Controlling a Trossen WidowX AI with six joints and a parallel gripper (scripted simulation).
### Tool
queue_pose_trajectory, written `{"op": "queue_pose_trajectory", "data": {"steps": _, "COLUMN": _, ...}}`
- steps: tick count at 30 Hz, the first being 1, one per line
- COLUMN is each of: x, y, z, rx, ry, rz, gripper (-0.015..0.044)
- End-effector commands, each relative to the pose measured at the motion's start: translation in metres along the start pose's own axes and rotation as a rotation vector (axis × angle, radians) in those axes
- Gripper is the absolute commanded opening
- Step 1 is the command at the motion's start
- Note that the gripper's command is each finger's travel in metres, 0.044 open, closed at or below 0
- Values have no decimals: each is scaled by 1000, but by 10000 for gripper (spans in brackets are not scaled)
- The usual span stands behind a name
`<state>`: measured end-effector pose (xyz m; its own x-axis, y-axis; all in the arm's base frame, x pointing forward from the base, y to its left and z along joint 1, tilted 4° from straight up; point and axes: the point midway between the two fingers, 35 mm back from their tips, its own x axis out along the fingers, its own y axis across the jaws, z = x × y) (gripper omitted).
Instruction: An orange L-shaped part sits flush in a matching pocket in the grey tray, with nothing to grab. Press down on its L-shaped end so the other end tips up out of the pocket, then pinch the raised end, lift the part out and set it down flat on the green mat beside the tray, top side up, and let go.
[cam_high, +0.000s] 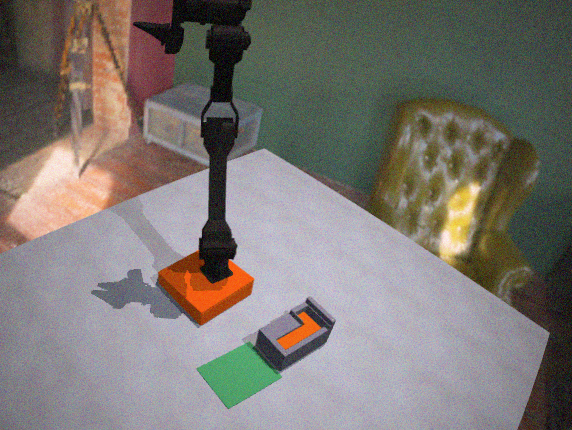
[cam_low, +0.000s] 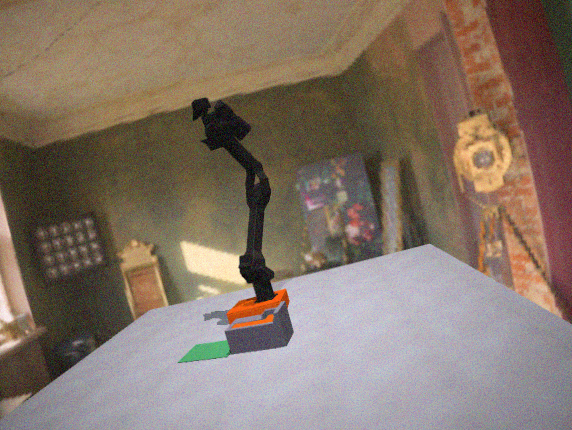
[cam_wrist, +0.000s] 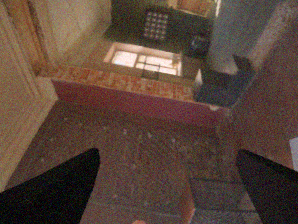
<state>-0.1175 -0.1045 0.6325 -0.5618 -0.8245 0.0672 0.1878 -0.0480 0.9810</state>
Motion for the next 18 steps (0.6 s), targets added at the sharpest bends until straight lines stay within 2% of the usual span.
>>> {"op": "queue_pose_trajectory", "data": {"steps": 1, "x": 0, "y": 2, "z": -2, "rx": -10, "ry": 0, "rz": 5, "gripper": 374}}
{"op": "queue_pose_trajectory", "data": {"steps": 4, "x": -1, "y": 16, "z": -21, "rx": -82, "ry": -3, "rz": 62, "gripper": 295}}
{"op": "queue_pose_trajectory", "data": {"steps": 8, "x": -10, "y": 46, "z": -71, "rx": -226, "ry": 31, "rz": 209, "gripper": 190}}
{"op": "queue_pose_trajectory", "data": {"steps": 12, "x": -39, "y": 74, "z": -136, "rx": -413, "ry": 102, "rz": 439, "gripper": 180}}
{"op": "queue_pose_trajectory", "data": {"steps": 15, "x": -64, "y": 85, "z": -177, "rx": -435, "ry": 152, "rz": 593, "gripper": 180}}
{"op": "queue_pose_trajectory", "data": {"steps": 18, "x": -109, "y": 88, "z": -239, "rx": -504, "ry": 290, "rz": 766, "gripper": 180}}
